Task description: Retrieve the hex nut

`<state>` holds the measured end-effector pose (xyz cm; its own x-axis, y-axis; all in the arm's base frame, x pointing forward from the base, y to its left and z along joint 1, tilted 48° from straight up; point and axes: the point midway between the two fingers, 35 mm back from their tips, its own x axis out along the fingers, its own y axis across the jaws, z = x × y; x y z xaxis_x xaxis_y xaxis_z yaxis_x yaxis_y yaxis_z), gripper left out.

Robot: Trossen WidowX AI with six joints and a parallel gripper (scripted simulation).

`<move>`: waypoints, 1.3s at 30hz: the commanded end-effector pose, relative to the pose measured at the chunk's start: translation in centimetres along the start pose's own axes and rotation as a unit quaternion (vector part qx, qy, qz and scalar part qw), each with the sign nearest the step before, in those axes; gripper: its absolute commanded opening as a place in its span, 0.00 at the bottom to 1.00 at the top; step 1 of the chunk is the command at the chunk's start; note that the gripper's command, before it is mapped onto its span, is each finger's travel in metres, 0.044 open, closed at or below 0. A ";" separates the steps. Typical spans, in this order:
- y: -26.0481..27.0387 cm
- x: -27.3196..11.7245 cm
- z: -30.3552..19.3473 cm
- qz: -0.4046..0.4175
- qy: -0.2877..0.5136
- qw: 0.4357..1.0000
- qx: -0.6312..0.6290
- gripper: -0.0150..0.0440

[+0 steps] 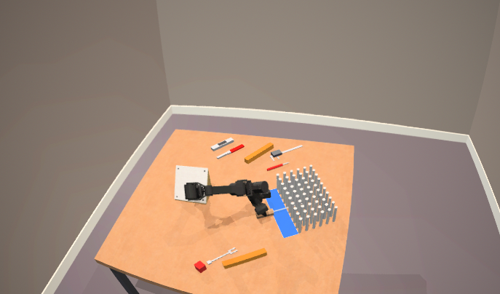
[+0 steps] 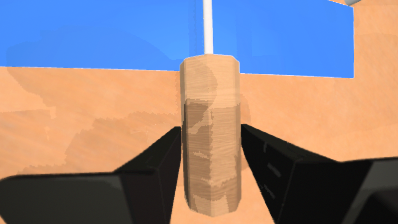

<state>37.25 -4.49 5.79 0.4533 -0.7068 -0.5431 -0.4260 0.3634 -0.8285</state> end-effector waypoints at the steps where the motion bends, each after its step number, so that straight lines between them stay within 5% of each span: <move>1: 0.0 -0.1 -0.2 0.001 -0.002 1.000 0.000 0.25; 39: 0.0 -0.9 -2.4 0.001 -0.002 1.000 -0.001 0.25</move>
<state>35.17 -5.28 6.51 0.4527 -0.7072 -0.5431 -0.4266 0.3631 -0.8284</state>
